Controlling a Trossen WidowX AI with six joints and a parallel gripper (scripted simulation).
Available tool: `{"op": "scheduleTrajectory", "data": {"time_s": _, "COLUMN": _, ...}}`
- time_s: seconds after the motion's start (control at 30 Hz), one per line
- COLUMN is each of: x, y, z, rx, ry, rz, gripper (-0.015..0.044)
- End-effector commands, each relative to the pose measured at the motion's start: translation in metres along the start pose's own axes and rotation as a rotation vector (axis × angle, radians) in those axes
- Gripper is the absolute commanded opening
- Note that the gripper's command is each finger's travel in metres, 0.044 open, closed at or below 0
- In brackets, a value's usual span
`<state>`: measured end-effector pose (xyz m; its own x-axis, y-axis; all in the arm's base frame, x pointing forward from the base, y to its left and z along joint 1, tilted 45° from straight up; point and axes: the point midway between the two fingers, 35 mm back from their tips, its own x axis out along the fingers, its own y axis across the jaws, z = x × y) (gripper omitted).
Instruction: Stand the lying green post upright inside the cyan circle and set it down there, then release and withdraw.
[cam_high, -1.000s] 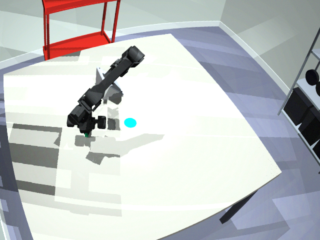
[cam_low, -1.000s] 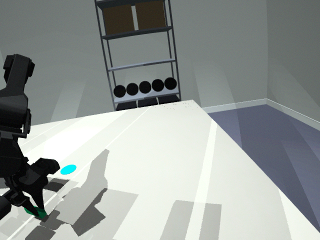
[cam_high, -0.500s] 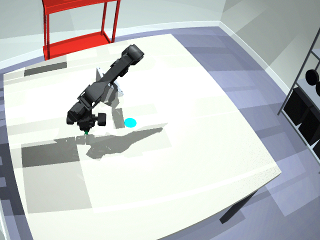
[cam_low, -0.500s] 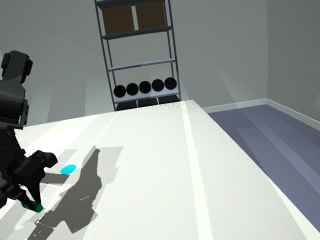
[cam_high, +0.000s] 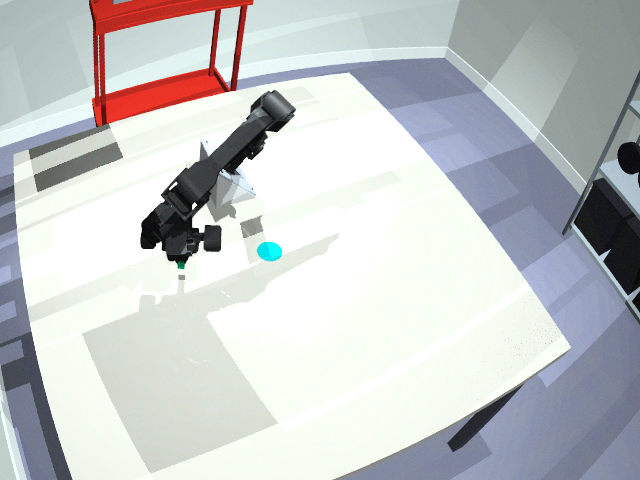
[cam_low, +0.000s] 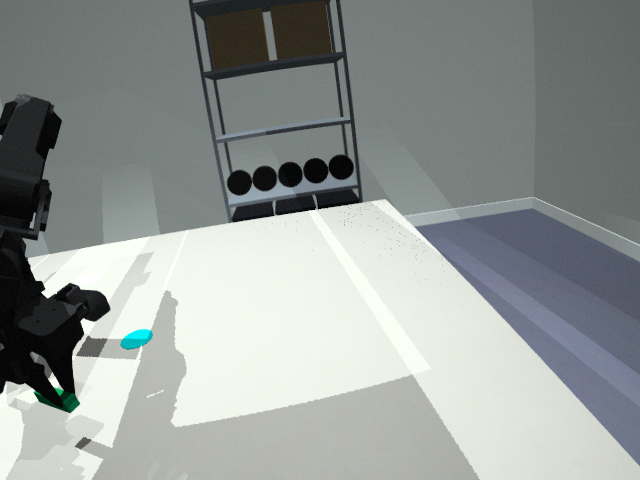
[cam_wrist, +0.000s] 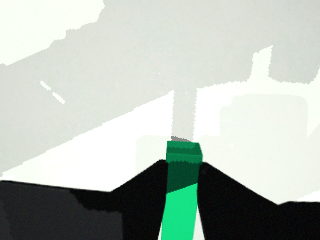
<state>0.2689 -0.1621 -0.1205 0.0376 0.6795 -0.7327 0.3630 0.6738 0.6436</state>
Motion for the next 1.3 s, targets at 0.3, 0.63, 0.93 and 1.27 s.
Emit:
{"op": "scheduleTrajectory", "data": {"time_s": 0.3, "x": -0.018, "y": 0.001, "z": -0.001, "rx": -0.006, "ry": 0.01, "rz": -0.003, "gripper": 0.0023}}
{"op": "scheduleTrajectory", "data": {"time_s": 0.63, "x": -0.031, "y": 0.002, "z": -0.003, "rx": -0.006, "ry": 0.017, "rz": -0.002, "gripper": 0.0023}}
{"op": "scheduleTrajectory", "data": {"time_s": 0.93, "x": -0.044, "y": 0.003, "z": -0.005, "rx": -0.007, "ry": 0.025, "rz": 0.0, "gripper": 0.0023}}
{"op": "scheduleTrajectory", "data": {"time_s": 1.27, "x": -0.053, "y": 0.008, "z": -0.007, "rx": -0.007, "ry": 0.029, "rz": 0.001, "gripper": 0.0023}}
